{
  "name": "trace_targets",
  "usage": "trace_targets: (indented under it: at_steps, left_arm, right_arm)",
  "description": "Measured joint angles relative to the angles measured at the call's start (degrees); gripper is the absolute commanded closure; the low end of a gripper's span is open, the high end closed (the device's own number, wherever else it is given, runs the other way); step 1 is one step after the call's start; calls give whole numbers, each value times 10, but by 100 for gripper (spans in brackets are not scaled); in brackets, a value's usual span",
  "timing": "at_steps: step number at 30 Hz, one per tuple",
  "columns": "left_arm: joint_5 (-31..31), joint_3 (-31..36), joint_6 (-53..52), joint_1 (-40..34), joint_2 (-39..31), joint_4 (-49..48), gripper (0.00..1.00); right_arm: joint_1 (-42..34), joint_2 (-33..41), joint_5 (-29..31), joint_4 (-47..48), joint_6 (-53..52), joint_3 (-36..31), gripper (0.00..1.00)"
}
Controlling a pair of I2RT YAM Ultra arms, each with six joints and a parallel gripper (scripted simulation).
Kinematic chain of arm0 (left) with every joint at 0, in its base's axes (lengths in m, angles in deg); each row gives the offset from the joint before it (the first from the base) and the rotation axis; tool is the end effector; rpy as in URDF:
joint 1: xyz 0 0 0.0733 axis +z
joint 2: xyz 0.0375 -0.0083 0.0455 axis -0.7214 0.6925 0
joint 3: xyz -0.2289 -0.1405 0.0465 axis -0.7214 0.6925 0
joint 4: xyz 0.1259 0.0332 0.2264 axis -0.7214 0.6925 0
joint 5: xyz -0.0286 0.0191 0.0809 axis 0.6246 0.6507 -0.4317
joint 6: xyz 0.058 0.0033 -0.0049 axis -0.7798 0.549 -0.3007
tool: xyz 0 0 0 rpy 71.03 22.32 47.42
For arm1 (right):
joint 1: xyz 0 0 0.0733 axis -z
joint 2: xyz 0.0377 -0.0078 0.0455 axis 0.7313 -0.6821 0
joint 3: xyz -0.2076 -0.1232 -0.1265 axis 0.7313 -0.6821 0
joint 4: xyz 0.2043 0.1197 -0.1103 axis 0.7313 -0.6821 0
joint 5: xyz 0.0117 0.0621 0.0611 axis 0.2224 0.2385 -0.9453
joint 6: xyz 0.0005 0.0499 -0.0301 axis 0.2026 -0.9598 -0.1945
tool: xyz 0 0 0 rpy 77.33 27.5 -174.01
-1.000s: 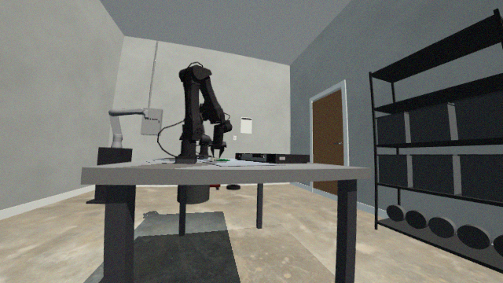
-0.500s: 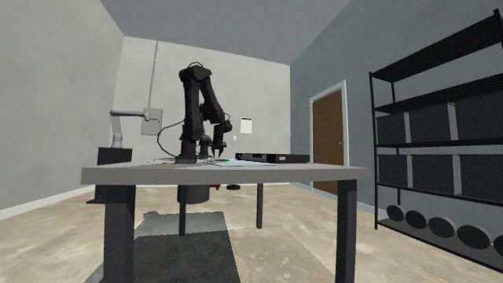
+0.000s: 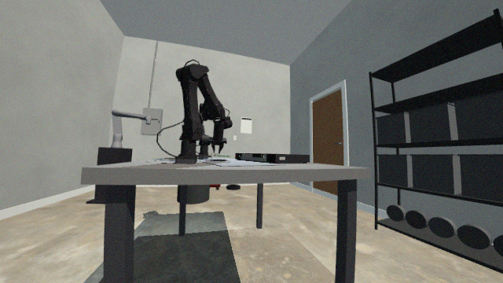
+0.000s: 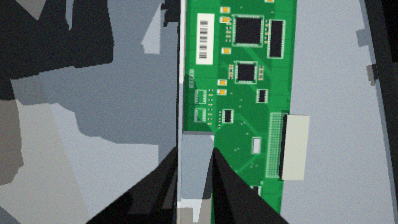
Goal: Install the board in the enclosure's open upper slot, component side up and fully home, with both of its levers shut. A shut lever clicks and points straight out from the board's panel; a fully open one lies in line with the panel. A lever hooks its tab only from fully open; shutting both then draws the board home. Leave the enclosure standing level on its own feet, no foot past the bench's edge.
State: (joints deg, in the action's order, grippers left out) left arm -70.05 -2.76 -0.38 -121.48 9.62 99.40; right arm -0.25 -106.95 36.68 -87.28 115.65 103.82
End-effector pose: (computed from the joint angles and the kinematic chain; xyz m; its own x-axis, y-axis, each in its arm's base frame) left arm -0.0012 0.0074 0.3446 -0.1040 0.6604 -0.7437 0.9780 0.2040 0.0443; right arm 0.1413 0.1720 0.1500 -0.0312 -0.9072 -0.4196 -0.9995 0.0268 0.0164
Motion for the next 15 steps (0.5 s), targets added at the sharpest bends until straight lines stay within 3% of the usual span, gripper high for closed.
trace_targets:
  at_steps: [8, 15]
  left_arm:
    - [0, 19, -2, 0, -8, -36, 0]
    - [-9, 148, 0, 19, -60, -152, 0]
  right_arm:
    - [37, 5, -20, -51, 87, 10, 81]
    - [172, -9, -42, -108, 255, 36, 81]
